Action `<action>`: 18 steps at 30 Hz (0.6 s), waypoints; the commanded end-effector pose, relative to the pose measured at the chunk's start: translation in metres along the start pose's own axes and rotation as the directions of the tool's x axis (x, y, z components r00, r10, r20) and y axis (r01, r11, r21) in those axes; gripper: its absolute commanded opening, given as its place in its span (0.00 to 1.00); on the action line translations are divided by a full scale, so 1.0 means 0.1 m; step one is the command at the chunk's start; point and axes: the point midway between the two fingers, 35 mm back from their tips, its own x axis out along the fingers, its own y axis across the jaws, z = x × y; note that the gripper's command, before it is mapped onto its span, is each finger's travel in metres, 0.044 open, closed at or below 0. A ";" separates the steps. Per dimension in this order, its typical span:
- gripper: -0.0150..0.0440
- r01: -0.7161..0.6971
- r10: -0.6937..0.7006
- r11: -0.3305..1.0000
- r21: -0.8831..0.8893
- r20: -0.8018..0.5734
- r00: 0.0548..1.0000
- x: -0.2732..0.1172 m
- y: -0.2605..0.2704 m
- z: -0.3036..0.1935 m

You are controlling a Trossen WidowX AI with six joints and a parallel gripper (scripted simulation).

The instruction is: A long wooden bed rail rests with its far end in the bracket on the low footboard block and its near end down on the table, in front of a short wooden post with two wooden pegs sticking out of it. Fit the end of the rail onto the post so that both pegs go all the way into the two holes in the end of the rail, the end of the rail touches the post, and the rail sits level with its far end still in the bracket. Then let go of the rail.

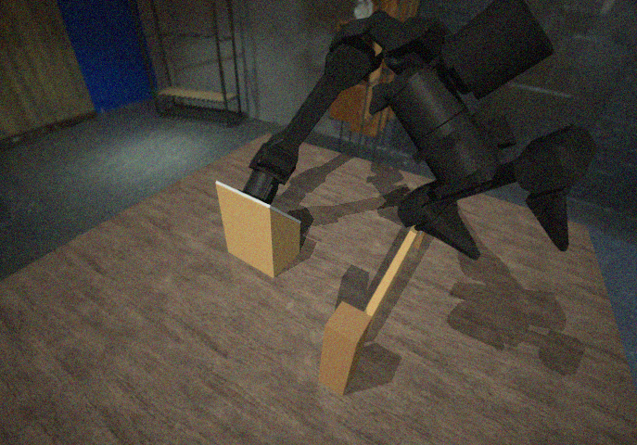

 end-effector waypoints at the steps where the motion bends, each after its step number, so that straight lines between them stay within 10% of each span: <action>1: 1.00 -0.143 0.142 0.989 -0.042 -0.027 0.990 0.31 0.50 0.14; 18: 1.00 -0.742 0.725 0.634 -0.215 -0.166 0.668 0.67 2.86 0.44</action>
